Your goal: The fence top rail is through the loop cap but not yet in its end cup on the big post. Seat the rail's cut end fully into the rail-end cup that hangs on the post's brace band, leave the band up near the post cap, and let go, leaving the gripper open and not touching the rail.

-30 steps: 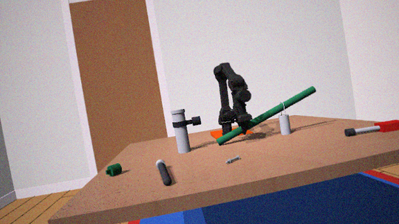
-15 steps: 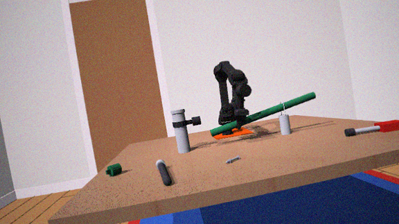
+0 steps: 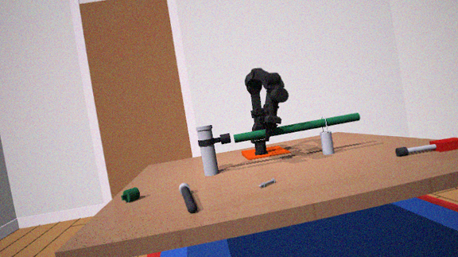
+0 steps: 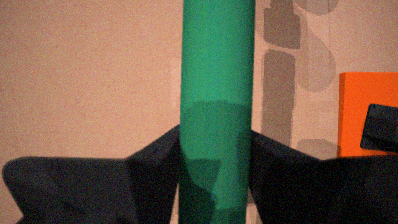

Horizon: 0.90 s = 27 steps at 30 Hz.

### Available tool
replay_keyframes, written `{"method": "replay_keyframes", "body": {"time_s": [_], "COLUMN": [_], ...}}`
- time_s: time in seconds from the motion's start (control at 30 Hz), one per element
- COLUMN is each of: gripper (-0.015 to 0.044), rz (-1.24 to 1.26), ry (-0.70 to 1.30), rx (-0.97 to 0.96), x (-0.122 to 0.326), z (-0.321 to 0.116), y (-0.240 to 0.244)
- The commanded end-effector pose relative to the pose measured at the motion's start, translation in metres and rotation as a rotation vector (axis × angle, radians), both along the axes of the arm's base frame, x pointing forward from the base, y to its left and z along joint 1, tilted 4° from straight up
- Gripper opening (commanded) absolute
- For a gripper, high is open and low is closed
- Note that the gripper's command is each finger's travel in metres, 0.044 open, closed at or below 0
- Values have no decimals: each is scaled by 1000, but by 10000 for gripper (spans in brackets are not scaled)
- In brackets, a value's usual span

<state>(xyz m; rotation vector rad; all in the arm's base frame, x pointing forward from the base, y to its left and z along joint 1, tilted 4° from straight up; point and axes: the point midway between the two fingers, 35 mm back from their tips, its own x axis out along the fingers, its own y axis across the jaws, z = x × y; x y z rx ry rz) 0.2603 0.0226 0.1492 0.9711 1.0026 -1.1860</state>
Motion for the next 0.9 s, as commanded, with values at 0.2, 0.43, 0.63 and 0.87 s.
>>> {"method": "replay_keyframes", "body": {"time_s": [0.2, 0.43, 0.63, 0.87], "gripper": [0, 0, 0, 0], "rz": [1, 1, 1, 1], "ry": [1, 1, 0, 0], "rx": [2, 2, 2, 1], "x": [0, 1, 4, 5], "z": [-1, 3, 6, 9], "y": [0, -1, -3, -5]}}
